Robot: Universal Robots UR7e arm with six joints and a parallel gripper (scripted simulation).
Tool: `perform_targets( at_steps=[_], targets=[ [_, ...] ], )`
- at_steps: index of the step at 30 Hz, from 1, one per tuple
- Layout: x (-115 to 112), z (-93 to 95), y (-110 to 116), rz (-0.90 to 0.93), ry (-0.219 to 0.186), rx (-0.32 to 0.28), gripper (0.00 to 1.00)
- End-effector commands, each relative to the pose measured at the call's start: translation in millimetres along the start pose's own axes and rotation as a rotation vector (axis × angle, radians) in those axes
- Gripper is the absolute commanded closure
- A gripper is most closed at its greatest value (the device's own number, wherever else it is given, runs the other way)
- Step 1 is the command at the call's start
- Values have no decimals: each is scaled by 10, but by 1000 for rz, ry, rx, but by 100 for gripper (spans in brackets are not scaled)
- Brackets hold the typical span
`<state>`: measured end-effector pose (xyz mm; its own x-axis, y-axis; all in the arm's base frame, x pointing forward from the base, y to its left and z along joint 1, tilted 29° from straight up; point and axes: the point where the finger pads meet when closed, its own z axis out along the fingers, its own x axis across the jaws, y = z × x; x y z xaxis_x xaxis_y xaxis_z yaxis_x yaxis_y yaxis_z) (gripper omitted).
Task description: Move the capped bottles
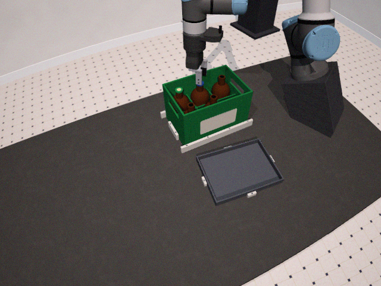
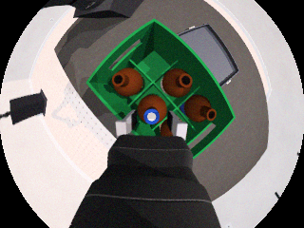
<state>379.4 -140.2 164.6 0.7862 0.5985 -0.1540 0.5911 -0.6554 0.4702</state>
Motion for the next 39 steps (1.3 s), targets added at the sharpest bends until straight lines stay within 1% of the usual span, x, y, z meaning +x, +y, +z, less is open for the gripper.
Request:
perform_targets(
  at_steps=[1, 13, 15, 16, 30, 32, 33, 39],
  targets=[
    [0, 28, 4, 0, 1, -1, 0],
    [-8, 188, -7, 0, -1, 3, 0],
    [-8, 188, -7, 0, -1, 3, 0],
    [-2, 133, -1, 0, 0, 0, 0],
    [-10, 320, -8, 0, -1, 3, 0],
    [-10, 320, -8, 0, -1, 3, 0],
    [-4, 265, -3, 0, 0, 1, 0],
    [-7, 345, -6, 0, -1, 2, 0]
  ],
)
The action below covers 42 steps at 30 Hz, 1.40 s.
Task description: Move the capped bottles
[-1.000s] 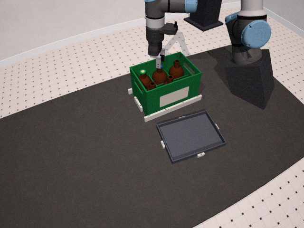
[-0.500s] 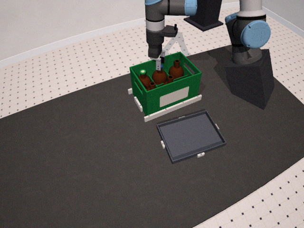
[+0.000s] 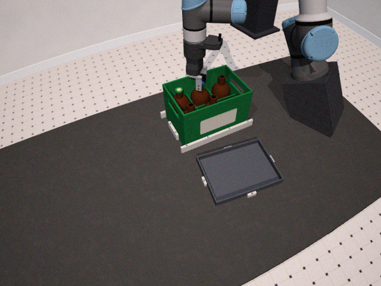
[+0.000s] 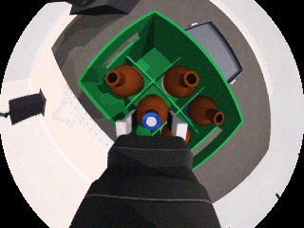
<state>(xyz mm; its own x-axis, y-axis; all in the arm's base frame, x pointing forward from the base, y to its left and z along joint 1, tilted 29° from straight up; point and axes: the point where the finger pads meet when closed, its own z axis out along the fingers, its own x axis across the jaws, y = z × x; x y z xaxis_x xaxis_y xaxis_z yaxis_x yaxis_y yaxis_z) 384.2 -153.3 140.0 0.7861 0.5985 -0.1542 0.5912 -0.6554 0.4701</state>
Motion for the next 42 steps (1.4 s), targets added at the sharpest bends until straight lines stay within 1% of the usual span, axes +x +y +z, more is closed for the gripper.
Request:
perform_targets(
  at_steps=[1, 8, 10, 11, 25, 27, 28, 42],
  targets=[
    [-5, 76, -5, 0, -1, 2, 0],
    [-8, 169, -8, 0, -1, 3, 0],
    [-8, 169, -8, 0, -1, 3, 0],
    [-2, 110, -3, 0, 0, 1, 0],
    [-9, 226, -9, 0, -1, 3, 0],
    [-9, 226, -9, 0, -1, 3, 0],
    [-1, 182, 2, 0, 0, 0, 0],
    [-10, 251, -12, 0, -1, 3, 0]
  ],
)
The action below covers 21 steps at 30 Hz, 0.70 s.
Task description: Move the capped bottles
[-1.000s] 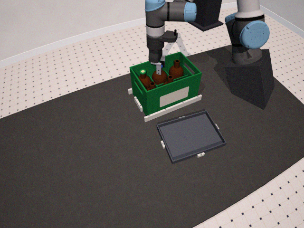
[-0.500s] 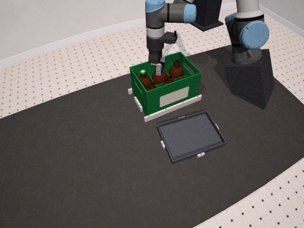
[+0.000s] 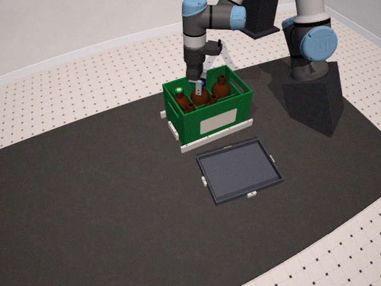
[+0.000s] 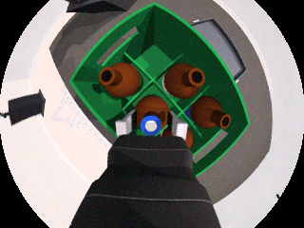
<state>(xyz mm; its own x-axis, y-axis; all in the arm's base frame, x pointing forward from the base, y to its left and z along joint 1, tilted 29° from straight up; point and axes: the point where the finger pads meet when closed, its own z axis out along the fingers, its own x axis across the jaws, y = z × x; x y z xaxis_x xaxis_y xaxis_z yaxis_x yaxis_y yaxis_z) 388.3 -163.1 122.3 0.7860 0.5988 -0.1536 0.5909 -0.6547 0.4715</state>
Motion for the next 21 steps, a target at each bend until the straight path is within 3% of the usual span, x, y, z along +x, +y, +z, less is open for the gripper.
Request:
perform_targets(
  at_steps=[1, 19, 20, 21],
  targets=[
    [-11, 44, -17, 0, -2, 4, 0],
    [-12, 50, -21, 0, -2, 4, 0],
    [-4, 32, -8, 0, 0, 0, 100],
    [-4, 32, -8, 0, 0, 0, 100]
  ],
)
